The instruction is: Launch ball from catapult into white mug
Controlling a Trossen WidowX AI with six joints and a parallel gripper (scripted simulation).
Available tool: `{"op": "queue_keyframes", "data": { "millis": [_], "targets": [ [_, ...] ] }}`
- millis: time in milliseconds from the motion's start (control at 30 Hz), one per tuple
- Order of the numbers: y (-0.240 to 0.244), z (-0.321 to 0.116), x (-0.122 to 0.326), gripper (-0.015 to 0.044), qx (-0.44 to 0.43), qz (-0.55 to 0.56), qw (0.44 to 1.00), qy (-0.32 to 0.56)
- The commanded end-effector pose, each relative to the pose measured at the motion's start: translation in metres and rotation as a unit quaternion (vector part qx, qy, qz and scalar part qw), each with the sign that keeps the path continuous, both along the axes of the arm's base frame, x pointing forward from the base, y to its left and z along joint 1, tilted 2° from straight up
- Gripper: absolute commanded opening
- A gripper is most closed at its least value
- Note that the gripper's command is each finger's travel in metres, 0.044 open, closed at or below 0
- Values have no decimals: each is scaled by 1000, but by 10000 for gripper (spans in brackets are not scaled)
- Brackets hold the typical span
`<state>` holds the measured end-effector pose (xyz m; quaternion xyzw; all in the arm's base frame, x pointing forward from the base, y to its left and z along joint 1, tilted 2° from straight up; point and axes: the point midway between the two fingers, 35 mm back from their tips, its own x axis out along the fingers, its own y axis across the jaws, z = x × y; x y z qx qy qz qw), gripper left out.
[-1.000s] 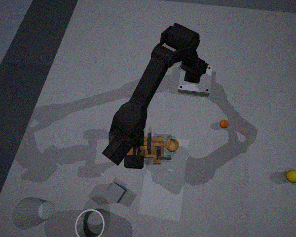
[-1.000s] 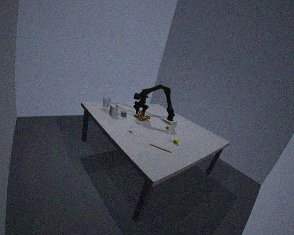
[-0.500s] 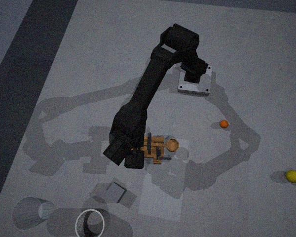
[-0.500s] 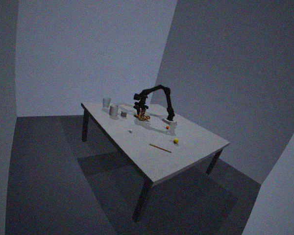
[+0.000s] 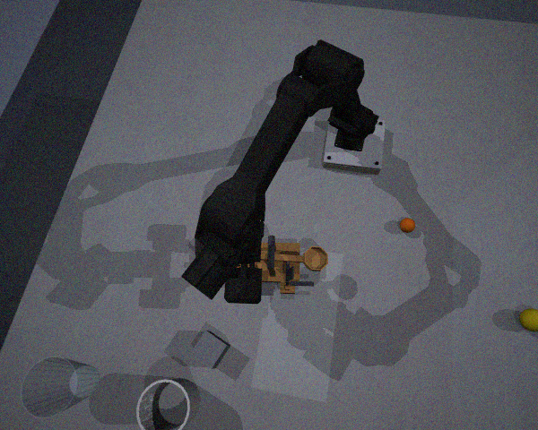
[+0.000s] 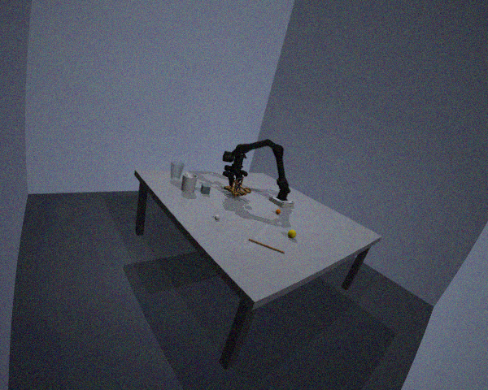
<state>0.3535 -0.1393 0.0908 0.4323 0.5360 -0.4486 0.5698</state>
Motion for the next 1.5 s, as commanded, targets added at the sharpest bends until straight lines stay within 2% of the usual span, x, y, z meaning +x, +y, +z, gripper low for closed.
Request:
{"op": "queue_keyframes", "data": {
  "millis": [0,500,1000,1467],
  "targets": [
    [0,18,1,0,-4,1,1000,-10],
    [1,17,4,0,-11,242,970,3],
    [13,16,20,0,-17,477,879,15],
    [17,9,23,0,-17,487,873,15]
  ]
}}
